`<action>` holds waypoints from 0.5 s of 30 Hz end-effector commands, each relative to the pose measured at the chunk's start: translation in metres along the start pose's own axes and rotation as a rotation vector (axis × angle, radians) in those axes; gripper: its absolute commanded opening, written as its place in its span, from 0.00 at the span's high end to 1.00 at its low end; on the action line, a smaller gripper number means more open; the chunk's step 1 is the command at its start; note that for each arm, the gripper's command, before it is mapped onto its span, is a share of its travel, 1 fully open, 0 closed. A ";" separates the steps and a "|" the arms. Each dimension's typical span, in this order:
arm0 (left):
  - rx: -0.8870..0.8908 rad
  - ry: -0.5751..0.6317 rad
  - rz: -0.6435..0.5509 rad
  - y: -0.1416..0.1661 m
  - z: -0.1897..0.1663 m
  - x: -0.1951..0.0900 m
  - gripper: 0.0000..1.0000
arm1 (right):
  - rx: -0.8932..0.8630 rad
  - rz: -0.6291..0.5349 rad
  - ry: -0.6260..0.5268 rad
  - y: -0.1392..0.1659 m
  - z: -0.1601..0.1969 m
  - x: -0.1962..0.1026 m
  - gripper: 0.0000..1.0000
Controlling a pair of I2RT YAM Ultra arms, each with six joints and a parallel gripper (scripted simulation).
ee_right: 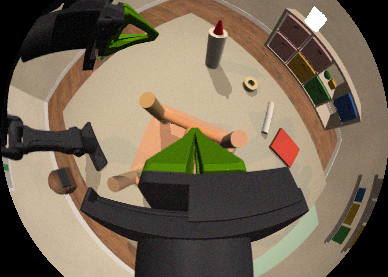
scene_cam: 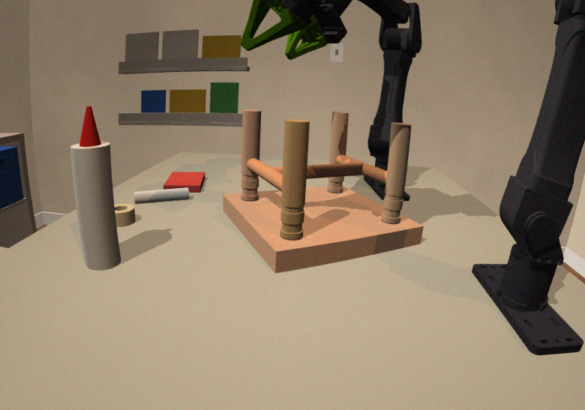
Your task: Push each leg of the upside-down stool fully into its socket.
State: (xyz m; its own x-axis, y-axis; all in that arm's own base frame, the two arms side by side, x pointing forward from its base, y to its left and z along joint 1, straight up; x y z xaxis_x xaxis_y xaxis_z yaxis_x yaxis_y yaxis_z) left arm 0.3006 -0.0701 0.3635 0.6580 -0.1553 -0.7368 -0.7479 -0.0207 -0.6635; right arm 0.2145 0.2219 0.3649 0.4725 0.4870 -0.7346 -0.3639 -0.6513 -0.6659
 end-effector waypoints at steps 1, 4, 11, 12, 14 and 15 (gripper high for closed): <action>-0.019 0.014 -0.169 -0.012 0.008 -0.008 1.00 | 0.065 -0.177 0.096 -0.008 -0.029 -0.011 1.00; -0.030 0.017 -0.270 -0.017 0.014 -0.011 1.00 | 0.114 -0.261 0.176 -0.004 -0.054 -0.016 1.00; -0.050 0.008 -0.412 -0.021 0.026 -0.019 1.00 | 0.186 -0.368 0.319 0.009 -0.094 -0.030 1.00; -0.053 0.005 -0.441 -0.022 0.028 -0.021 1.00 | 0.198 -0.389 0.350 0.012 -0.101 -0.033 1.00; -0.060 -0.004 -0.501 -0.023 0.033 -0.025 1.00 | 0.222 -0.432 0.416 0.019 -0.116 -0.042 1.00; -0.063 -0.006 -0.530 -0.023 0.036 -0.028 1.00 | 0.233 -0.452 0.447 0.023 -0.122 -0.046 1.00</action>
State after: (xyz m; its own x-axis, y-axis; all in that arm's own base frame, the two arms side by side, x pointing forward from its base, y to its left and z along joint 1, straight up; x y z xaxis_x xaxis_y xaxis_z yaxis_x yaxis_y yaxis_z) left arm 0.3038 -0.0385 0.3809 0.8872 -0.1154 -0.4467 -0.4595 -0.1338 -0.8780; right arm 0.2746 0.1324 0.3802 0.8034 0.3847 -0.4544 -0.3188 -0.3666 -0.8740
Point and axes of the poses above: on each arm, the point where the finger pads meet when closed, its own x axis out along the fingers, its own z axis across the jaws, y = z × x, the point moved 10 cm from there along -x, back along the fingers, and after that the axes turned 11 degrees about -x, right-handed, at the moved point
